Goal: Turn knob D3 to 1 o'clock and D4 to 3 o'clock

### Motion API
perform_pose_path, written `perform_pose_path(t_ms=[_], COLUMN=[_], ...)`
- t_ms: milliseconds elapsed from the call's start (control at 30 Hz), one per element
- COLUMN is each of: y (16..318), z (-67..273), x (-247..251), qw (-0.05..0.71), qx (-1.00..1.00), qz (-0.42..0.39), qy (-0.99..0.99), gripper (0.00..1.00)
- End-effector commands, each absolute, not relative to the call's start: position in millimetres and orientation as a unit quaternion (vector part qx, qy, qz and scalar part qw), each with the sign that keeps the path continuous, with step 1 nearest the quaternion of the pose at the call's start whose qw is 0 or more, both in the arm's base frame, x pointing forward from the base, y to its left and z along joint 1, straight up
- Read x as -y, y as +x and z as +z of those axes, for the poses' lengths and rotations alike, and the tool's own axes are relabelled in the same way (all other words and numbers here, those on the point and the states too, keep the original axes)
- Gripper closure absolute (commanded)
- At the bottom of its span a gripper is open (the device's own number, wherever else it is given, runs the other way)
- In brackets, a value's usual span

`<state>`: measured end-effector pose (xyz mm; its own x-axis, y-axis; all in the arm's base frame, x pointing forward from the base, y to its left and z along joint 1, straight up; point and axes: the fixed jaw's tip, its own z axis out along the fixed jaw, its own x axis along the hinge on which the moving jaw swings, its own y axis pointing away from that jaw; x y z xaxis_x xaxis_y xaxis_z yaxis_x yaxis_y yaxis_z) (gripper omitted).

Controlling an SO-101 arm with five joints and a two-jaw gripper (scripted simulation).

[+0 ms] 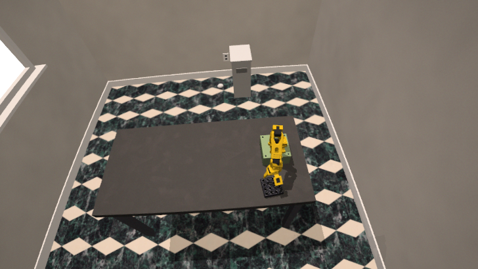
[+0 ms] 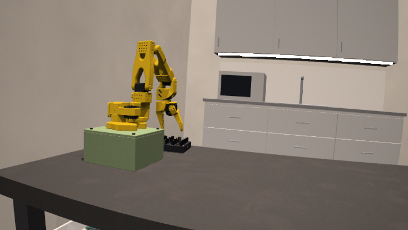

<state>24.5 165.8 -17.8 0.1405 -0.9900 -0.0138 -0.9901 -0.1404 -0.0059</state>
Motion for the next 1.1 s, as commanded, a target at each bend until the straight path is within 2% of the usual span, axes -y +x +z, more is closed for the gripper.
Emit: perform_pose_path(t_ms=[0, 567, 1067], y=[22.7, 17.8, 14.1], z=[-18.7, -18.7, -18.7], x=[-165.1, -162.3, -161.1], qw=[0.002, 0.002, 0.002], qx=[-0.631, -0.386, -0.056], qz=[0.001, 0.000, 0.000], qy=[-0.776, -0.923, -0.998], gripper=[0.64, 0.71, 0.79])
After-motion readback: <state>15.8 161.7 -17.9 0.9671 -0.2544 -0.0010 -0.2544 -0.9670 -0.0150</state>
